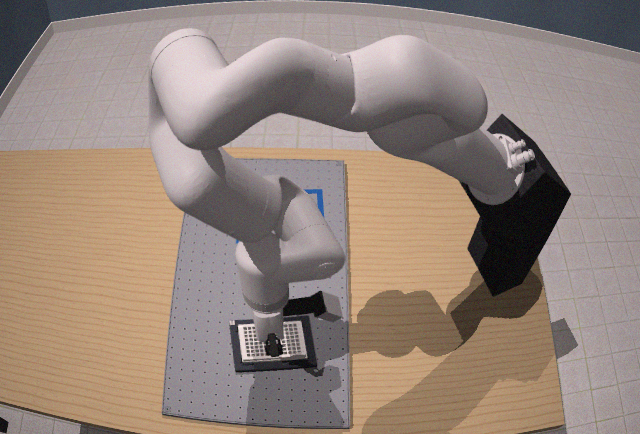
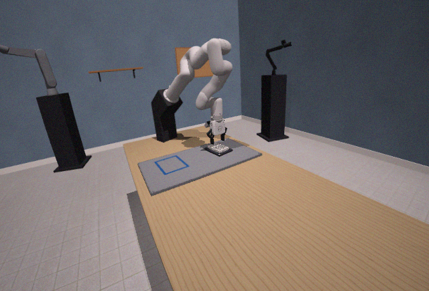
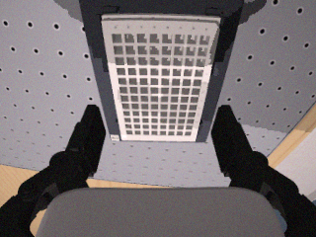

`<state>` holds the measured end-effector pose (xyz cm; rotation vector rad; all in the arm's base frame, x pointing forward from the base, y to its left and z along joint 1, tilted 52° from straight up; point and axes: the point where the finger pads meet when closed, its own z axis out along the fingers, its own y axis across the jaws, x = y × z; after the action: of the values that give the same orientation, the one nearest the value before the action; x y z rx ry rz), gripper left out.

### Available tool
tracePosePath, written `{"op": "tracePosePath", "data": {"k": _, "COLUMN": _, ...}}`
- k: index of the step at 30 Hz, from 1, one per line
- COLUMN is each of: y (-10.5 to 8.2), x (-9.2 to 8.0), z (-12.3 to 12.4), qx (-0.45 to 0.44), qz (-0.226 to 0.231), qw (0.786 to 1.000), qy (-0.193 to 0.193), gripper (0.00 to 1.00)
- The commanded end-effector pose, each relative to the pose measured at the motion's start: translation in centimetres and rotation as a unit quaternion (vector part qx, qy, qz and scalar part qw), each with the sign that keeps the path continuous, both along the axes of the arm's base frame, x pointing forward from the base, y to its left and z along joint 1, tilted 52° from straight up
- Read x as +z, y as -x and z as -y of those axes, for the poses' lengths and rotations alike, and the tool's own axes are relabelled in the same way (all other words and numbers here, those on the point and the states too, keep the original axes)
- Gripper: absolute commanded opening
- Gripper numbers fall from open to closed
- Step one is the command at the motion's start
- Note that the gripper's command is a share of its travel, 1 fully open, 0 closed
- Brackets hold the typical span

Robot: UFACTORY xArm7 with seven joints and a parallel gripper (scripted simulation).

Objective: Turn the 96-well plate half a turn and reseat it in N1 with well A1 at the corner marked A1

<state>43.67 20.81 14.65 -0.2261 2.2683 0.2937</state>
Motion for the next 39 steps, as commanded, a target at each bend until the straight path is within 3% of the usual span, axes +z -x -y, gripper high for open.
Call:
{"op": "tracePosePath", "data": {"k": 1, "y": -0.8, "x": -0.5, "z": -0.3, "qx": 0.007, "qz": 0.008, "qw": 1.0, "qy": -0.011, "gripper": 1.0}}
{"op": "tracePosePath", "data": {"k": 39, "y": -2.1, "x": -1.7, "z": -0.9, "qx": 0.007, "qz": 0.008, "qw": 1.0, "qy": -0.011, "gripper": 1.0}}
